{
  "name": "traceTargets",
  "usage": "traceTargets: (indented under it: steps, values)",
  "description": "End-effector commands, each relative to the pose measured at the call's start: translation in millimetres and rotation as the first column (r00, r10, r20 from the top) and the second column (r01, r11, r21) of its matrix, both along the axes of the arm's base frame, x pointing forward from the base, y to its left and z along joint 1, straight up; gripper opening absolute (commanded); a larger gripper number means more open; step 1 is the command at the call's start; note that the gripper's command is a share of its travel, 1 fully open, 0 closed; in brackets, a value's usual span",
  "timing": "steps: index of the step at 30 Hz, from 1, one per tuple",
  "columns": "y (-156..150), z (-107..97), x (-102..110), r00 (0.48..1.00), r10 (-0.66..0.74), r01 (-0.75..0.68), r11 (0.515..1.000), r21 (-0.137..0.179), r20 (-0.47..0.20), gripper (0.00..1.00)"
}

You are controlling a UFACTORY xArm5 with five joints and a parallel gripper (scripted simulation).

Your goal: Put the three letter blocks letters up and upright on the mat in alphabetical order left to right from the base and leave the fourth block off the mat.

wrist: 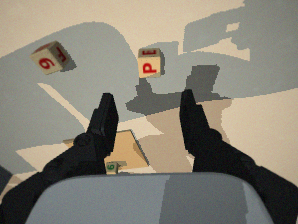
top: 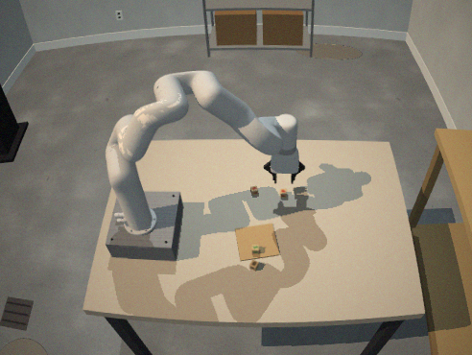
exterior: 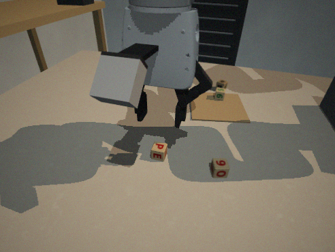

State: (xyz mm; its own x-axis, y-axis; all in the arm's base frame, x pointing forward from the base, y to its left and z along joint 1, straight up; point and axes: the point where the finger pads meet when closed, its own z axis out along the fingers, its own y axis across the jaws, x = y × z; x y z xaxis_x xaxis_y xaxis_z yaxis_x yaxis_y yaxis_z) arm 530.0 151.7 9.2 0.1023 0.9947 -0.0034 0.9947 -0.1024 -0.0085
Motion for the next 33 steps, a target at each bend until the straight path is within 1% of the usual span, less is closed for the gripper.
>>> traceTargets:
  steps: [1, 21, 33]
  values:
    - [0.4, 1.8, 1.5, 1.0, 0.0, 0.0, 1.0, 0.001, 0.004, 0.63]
    - [0.4, 1.5, 1.5, 1.0, 0.0, 0.0, 1.0, 0.001, 0.004, 0.63]
    - [0.4, -4.0, 1.4, 1.0, 0.0, 0.0, 1.0, 0.001, 0.004, 0.63]
